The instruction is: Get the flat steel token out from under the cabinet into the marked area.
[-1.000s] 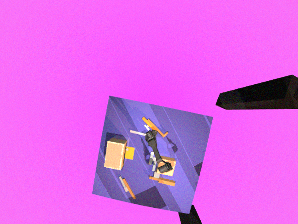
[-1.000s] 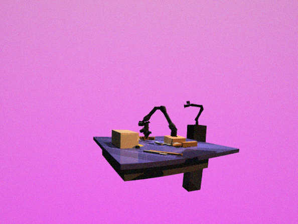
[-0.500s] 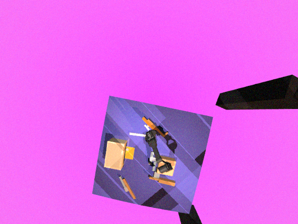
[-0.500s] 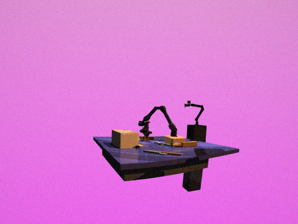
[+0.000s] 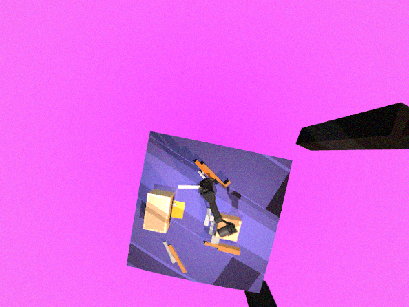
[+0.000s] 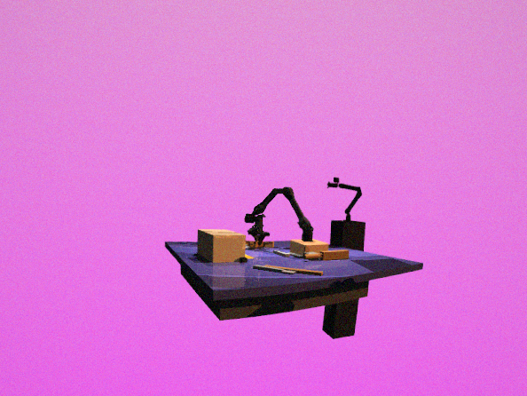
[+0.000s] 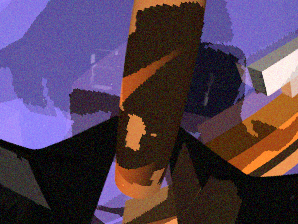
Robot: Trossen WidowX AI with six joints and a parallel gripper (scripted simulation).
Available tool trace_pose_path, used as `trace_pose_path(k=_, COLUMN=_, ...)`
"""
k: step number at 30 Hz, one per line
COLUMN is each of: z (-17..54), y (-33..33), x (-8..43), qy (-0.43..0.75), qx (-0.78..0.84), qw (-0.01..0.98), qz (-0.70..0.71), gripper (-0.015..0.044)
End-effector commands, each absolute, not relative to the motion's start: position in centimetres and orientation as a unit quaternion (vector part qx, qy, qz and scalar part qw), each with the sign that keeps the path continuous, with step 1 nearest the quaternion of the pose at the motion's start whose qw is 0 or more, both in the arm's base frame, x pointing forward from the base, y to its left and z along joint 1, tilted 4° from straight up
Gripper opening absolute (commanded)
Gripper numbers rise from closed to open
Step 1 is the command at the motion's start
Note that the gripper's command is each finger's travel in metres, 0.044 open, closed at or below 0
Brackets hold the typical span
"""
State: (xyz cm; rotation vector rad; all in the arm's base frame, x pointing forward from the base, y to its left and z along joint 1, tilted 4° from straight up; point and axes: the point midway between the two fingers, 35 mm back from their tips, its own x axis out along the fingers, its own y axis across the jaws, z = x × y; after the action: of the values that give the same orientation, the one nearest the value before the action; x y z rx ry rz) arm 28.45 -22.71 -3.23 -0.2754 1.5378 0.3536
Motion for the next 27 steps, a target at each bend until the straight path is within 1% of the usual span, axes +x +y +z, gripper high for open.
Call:
trace_pose_path(k=1, z=-2.87, y=-22.98, x=28.9, qy=0.681, qx=-0.138, qw=0.7, qz=0.165, gripper=0.0)
trace_pose_path(k=27, z=-2.87, y=-23.01, x=28.9, qy=0.661, qx=-0.208, qw=0.682, qz=0.234, gripper=0.0)
